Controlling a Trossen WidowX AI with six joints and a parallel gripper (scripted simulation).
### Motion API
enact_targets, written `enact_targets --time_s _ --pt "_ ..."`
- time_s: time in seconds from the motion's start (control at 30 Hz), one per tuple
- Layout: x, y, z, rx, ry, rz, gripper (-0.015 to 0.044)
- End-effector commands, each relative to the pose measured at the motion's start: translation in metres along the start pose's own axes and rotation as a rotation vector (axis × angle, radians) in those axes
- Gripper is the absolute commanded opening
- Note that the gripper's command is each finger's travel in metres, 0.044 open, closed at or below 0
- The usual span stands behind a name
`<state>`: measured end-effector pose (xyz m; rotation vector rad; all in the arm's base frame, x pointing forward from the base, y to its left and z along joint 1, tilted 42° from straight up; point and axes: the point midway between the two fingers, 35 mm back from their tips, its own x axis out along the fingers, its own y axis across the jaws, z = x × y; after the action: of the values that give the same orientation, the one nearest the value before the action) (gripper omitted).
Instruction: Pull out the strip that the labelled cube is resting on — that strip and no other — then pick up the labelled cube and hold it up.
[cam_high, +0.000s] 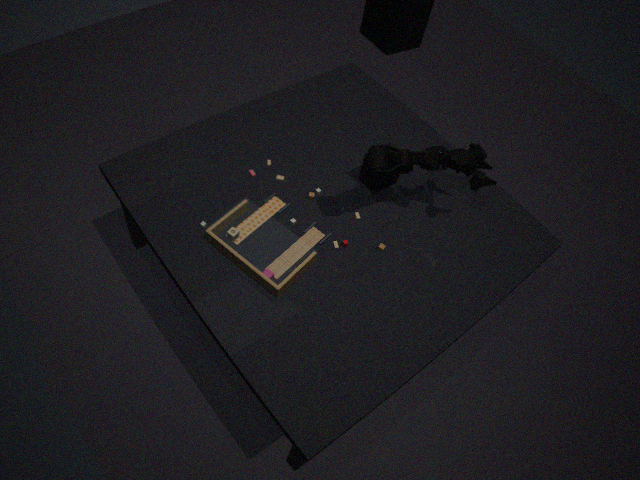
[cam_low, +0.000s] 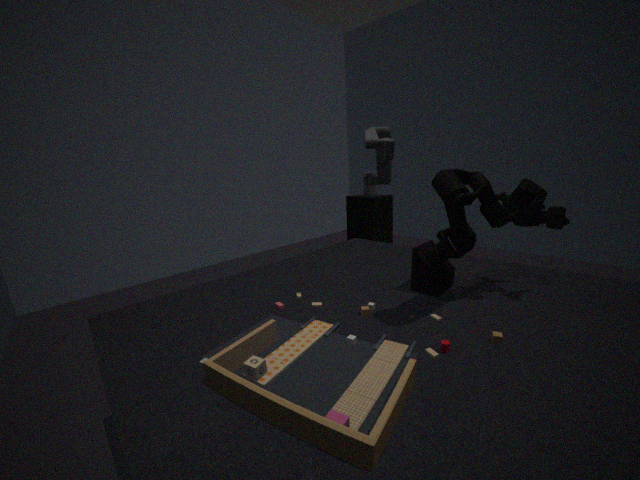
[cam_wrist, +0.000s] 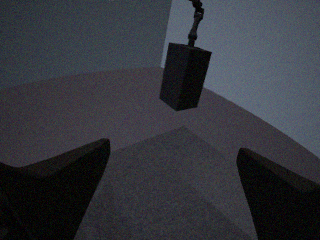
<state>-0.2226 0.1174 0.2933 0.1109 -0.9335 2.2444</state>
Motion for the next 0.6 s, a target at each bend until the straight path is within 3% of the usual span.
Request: enact_targets --time_s 0.0,0.3,0.57 --pt "0.001 -0.001 -0.001 -0.001 0.004 -0.003 0.04" --pt "0.016 -0.054 -0.069 -0.028 0.228 -0.141 0.04" --pt "-0.001 -0.116 -0.139 0.004 0.456 -0.303 0.04"
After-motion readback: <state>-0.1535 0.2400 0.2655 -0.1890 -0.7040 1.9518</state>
